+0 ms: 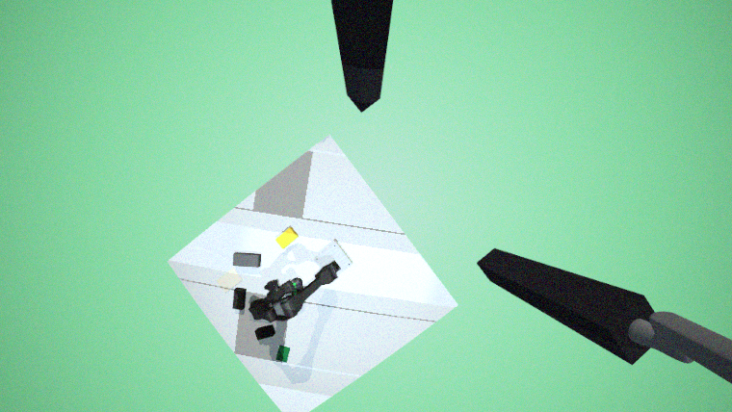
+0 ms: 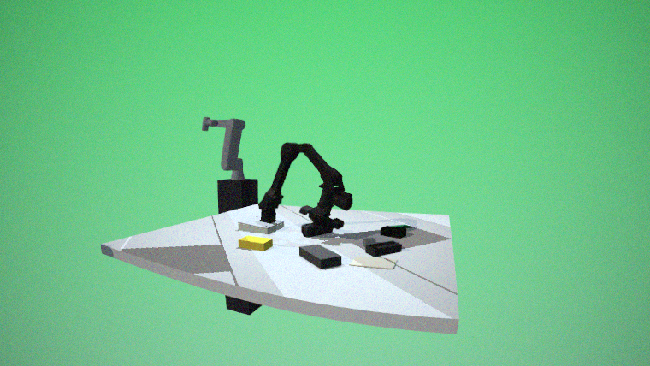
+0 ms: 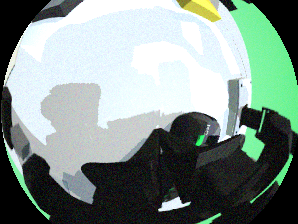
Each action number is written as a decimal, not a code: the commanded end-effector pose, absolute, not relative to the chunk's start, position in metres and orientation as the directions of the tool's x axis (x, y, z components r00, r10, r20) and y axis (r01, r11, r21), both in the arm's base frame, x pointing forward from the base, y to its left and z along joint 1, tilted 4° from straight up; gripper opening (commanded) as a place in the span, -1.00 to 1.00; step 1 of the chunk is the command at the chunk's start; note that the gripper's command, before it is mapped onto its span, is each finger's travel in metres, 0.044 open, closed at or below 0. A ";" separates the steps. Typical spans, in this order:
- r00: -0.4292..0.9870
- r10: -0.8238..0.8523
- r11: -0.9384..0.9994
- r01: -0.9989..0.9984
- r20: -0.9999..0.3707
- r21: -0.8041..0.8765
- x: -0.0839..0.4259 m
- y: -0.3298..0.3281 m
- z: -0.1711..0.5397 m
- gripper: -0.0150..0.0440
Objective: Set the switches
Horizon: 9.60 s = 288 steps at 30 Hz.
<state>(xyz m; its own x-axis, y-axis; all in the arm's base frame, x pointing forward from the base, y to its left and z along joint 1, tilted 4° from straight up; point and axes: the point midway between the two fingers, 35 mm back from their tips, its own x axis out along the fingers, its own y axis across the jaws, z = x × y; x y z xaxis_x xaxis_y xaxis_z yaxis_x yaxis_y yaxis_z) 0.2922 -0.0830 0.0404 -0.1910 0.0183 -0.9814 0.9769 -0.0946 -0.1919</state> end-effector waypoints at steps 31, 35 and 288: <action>-0.150 0.137 -0.486 0.851 -0.979 -0.199 0.286 -0.093 0.087 -0.49; -0.150 0.137 -0.486 0.851 -0.979 -0.199 0.286 -0.093 0.084 -0.49; 0.099 -0.005 -0.538 0.838 -0.995 0.086 0.230 -0.037 0.106 -0.49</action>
